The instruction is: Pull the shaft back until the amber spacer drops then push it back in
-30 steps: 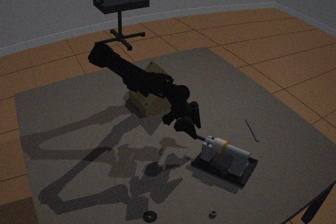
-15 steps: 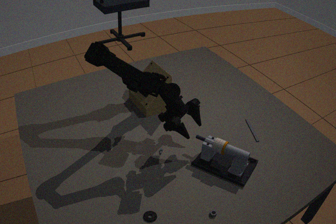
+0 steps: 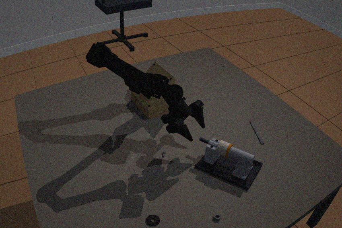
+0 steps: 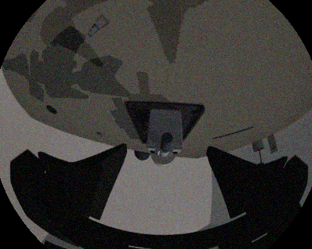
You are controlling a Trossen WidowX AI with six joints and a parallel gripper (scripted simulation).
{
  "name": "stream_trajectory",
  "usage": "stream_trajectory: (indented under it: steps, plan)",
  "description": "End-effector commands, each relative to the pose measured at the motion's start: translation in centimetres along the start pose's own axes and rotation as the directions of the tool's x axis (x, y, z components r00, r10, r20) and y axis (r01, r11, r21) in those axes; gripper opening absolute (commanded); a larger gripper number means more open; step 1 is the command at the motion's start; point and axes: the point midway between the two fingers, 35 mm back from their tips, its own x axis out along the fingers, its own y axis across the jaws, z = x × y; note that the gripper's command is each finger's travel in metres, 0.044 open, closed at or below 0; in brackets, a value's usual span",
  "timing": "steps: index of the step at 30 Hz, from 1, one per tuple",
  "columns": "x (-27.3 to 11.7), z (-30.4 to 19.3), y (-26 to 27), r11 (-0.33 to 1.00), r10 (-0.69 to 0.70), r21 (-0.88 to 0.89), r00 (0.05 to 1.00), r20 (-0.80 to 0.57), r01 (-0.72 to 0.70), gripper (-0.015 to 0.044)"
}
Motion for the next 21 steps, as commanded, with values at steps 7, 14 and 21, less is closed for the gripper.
stream_trajectory:
  steps: [7, 14, 21]
  plan:
    - [0.2, -0.1, 0.0, 1.000, -0.001, 0.008, 1.000, -0.003, 0.001, 0.0440]
    - [1.3, -0.1, 0.0, 1.000, -0.001, 0.008, 1.000, -0.003, 0.001, 0.0440]
    - [2.4, -0.2, 0.1, 1.000, -0.001, 0.008, 1.000, -0.004, 0.001, 0.0440]
